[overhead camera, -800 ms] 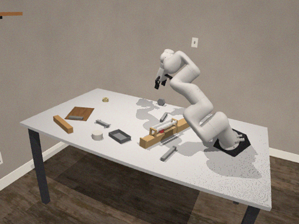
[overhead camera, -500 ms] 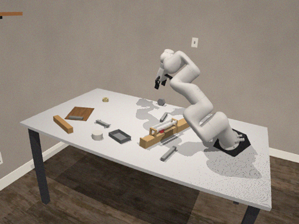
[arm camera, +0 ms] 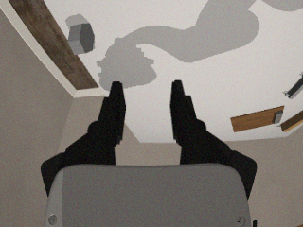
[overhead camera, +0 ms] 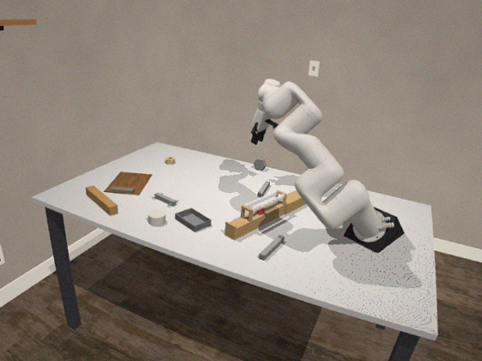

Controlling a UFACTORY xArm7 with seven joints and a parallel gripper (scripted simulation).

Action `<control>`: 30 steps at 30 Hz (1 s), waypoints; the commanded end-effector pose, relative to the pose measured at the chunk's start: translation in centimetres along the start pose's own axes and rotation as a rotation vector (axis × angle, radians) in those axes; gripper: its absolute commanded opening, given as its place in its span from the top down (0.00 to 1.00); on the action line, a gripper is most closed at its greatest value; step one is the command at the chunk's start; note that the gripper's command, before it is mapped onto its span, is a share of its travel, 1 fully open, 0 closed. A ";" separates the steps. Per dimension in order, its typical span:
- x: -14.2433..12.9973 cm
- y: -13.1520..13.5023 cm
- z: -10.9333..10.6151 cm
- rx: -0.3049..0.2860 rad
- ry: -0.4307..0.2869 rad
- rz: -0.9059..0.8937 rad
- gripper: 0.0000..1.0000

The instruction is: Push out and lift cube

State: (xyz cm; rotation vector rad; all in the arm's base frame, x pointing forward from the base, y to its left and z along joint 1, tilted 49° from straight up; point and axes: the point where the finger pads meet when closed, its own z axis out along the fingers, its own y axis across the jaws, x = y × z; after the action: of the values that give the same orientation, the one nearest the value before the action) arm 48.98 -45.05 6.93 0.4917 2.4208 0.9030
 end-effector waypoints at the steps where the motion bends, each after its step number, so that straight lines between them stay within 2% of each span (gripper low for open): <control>1: -0.6 2.3 -1.5 -0.002 -0.005 -0.052 1.00; 5: -1.0 7.7 -3.7 -0.019 -0.006 -0.161 1.00; 6: -1.0 7.7 -3.7 -0.019 -0.006 -0.161 1.00; 7: -1.0 9.4 -4.3 -0.026 -0.005 -0.199 1.00; 10: -1.0 9.5 -4.4 -0.026 -0.005 -0.199 1.00; 12: -0.6 13.7 -5.8 -0.040 -0.005 -0.287 1.00; 14: -0.6 13.7 -5.8 -0.040 -0.005 -0.287 1.00; 15: -0.2 16.0 -6.5 -0.048 -0.004 -0.336 1.00; 17: -0.2 16.0 -6.5 -0.048 -0.004 -0.336 1.00; 18: 0.3 18.4 -7.2 -0.057 -0.002 -0.388 1.00; 20: 0.3 18.4 -7.2 -0.057 -0.002 -0.388 1.00; 21: 1.1 21.0 -7.9 -0.066 -0.001 -0.444 1.00; 23: 1.1 21.0 -7.9 -0.066 -0.001 -0.444 1.00; 24: 2.0 23.5 -8.5 -0.076 0.001 -0.503 1.00; 27: 2.0 23.5 -8.5 -0.076 0.001 -0.503 1.00; 28: 3.2 26.1 -9.0 -0.086 0.004 -0.563 1.00; 30: 3.2 26.1 -9.0 -0.086 0.004 -0.563 1.00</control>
State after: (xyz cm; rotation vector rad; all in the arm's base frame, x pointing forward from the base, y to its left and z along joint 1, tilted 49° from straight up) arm 46.73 -31.90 26.84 -0.1443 2.3450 0.7918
